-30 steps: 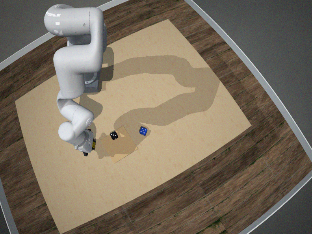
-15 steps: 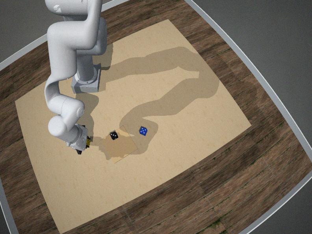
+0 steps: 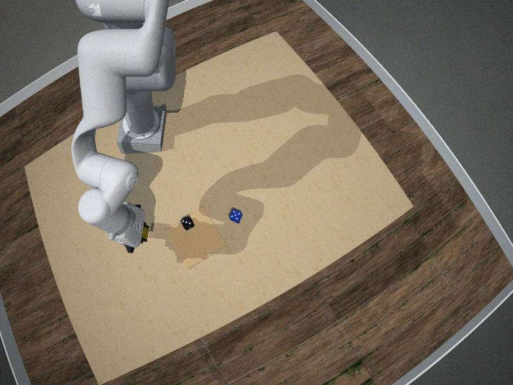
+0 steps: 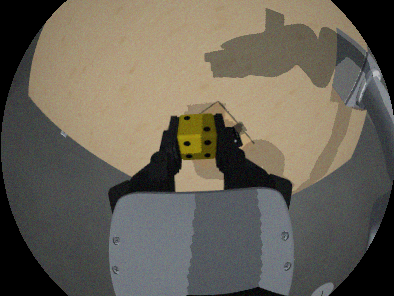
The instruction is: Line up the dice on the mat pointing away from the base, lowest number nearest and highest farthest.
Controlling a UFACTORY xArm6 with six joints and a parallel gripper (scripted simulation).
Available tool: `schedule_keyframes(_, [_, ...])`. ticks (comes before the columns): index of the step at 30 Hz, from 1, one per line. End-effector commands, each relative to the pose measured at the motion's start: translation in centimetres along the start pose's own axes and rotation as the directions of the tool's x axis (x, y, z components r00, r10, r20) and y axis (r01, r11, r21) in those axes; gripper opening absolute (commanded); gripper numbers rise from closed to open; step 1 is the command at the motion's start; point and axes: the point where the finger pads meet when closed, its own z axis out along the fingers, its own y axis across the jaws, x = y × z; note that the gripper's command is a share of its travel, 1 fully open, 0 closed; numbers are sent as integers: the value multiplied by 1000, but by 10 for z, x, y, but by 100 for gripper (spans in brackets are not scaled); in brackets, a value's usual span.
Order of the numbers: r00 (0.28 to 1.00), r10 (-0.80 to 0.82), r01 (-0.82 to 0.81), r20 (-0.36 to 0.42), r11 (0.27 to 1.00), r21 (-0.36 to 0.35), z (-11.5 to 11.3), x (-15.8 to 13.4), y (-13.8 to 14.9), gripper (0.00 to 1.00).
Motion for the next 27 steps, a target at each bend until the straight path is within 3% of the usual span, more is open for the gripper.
schedule_keyframes(1, [992,123,-123,-2,992,4,-2,-16,-1,27])
schedule_keyframes(6, [977,214,-214,-2,977,5,-2,-28,0,27])
schedule_keyframes(18, [846,533,-533,0,846,5,-3,-74,7,27])
schedule_keyframes(23, [812,583,-583,0,812,5,-4,-81,8,27])
schedule_keyframes(27, [717,697,-697,2,717,5,-4,-101,13,27])
